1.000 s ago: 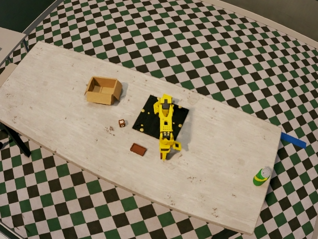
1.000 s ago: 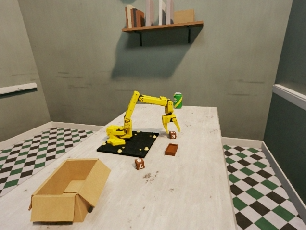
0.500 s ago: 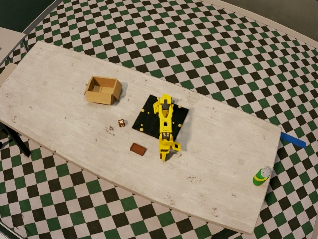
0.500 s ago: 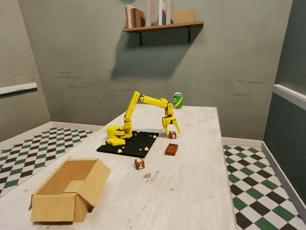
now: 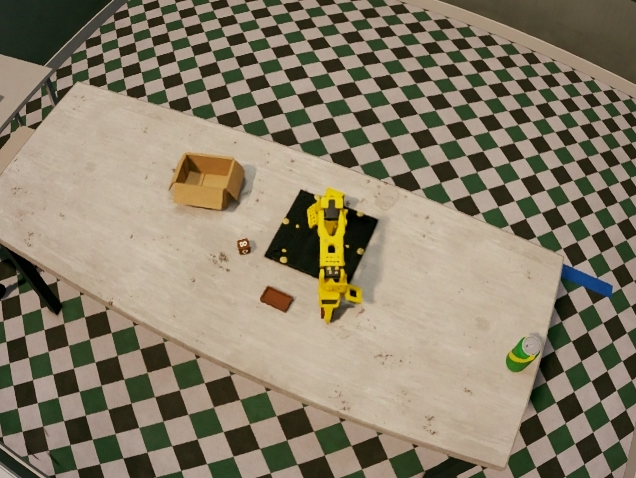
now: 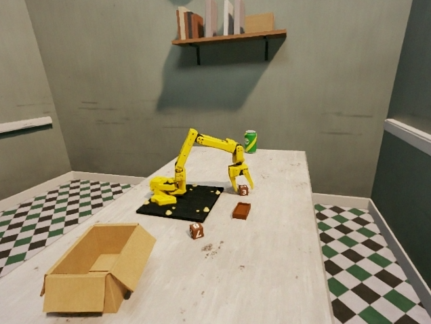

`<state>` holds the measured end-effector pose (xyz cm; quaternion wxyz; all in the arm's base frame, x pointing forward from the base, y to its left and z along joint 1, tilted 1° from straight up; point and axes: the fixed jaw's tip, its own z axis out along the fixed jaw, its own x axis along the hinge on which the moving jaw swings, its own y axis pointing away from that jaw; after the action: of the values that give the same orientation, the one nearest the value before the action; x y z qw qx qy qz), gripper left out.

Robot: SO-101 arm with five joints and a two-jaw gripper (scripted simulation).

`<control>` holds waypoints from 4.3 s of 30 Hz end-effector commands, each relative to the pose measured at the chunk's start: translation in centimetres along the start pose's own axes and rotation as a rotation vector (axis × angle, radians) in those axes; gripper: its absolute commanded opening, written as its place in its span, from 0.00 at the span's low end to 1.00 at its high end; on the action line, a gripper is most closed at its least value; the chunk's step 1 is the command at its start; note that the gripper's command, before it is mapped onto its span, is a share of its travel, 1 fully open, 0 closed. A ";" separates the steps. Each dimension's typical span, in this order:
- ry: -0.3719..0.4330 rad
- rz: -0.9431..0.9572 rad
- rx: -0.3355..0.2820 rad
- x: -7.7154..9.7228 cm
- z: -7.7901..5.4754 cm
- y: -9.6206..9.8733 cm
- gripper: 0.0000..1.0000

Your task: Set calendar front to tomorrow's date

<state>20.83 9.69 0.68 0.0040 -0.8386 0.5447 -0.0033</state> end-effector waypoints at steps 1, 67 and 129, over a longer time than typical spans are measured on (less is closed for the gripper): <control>-0.001 0.002 -0.020 0.1 0.4 0.2 0.33; -0.001 0.002 -0.020 0.1 0.5 -0.7 0.01; -0.002 0.339 -0.026 8.0 -4.4 0.6 0.00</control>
<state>23.21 3.91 4.70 -0.0128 -0.7586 0.6514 0.0097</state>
